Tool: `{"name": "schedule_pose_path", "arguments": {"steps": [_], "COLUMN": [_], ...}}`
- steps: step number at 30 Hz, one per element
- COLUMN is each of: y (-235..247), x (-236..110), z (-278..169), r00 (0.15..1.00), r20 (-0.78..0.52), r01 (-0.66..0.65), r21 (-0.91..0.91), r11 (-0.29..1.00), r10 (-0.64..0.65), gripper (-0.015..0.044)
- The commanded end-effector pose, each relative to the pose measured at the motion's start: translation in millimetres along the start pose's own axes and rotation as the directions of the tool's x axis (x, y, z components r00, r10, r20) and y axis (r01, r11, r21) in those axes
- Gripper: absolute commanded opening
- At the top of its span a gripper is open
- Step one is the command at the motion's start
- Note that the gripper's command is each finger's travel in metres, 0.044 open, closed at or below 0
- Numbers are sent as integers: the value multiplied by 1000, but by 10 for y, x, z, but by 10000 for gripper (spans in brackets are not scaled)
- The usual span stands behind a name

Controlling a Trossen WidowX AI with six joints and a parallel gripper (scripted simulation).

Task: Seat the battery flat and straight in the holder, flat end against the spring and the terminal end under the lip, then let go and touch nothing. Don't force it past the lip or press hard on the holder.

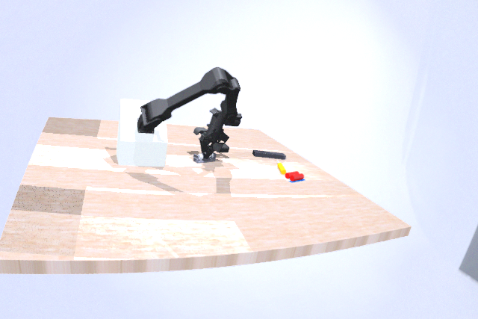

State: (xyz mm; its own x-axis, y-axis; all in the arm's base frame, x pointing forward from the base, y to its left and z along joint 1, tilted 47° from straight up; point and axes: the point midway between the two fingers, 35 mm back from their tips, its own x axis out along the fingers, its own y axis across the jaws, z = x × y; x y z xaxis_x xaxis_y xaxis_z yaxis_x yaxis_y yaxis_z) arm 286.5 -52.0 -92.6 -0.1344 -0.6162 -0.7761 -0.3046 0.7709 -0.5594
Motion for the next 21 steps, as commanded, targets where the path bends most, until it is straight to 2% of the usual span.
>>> {"name": "schedule_pose_path", "arguments": {"steps": [1, 21], "y": [-20, -53], "x": [64, 65], "z": [-59, -64], "r00": [999, 988], "r20": [-47, -152], "r01": [1, -5], "r21": [2, 3], "r11": [1000, 1000], "r10": [-1, 5], "gripper": [81, 81]}}
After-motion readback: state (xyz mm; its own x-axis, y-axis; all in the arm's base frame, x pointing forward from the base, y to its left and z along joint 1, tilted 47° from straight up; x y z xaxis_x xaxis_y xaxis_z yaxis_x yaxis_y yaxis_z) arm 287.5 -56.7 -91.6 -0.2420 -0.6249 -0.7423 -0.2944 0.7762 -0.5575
